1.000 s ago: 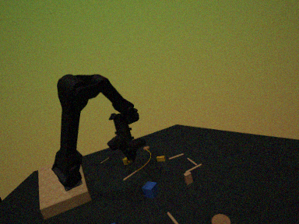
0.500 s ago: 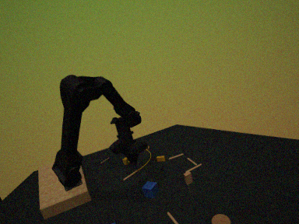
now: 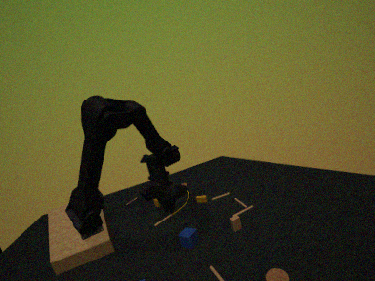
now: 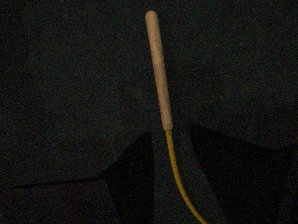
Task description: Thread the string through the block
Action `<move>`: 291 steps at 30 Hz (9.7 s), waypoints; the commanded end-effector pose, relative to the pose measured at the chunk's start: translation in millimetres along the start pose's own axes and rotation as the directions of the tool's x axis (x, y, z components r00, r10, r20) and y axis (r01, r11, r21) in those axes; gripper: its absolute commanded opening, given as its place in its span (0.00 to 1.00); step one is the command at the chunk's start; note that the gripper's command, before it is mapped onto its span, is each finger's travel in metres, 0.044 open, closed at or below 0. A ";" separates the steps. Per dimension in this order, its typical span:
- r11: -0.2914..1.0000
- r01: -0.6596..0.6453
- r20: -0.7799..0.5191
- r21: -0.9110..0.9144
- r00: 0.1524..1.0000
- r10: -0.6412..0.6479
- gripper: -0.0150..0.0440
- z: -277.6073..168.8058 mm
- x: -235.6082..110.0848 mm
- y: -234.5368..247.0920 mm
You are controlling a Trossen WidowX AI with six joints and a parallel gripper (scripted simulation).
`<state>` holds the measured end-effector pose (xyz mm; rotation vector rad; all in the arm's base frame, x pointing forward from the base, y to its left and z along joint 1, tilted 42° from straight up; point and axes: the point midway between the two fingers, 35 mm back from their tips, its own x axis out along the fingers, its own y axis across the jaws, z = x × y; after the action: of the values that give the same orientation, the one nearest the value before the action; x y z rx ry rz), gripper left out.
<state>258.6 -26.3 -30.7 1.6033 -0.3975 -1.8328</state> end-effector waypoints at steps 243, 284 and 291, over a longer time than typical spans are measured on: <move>0.089 -0.007 0.004 0.996 1.000 0.024 0.25 -110.1 -40.9 68.0; 0.091 -0.008 0.006 0.996 1.000 0.025 0.25 -77.8 -8.3 53.2; 0.091 -0.009 0.007 0.996 1.000 0.025 0.25 -71.0 -2.6 50.5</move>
<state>344.5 -45.9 -12.9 2.3730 -2.0725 -1.4428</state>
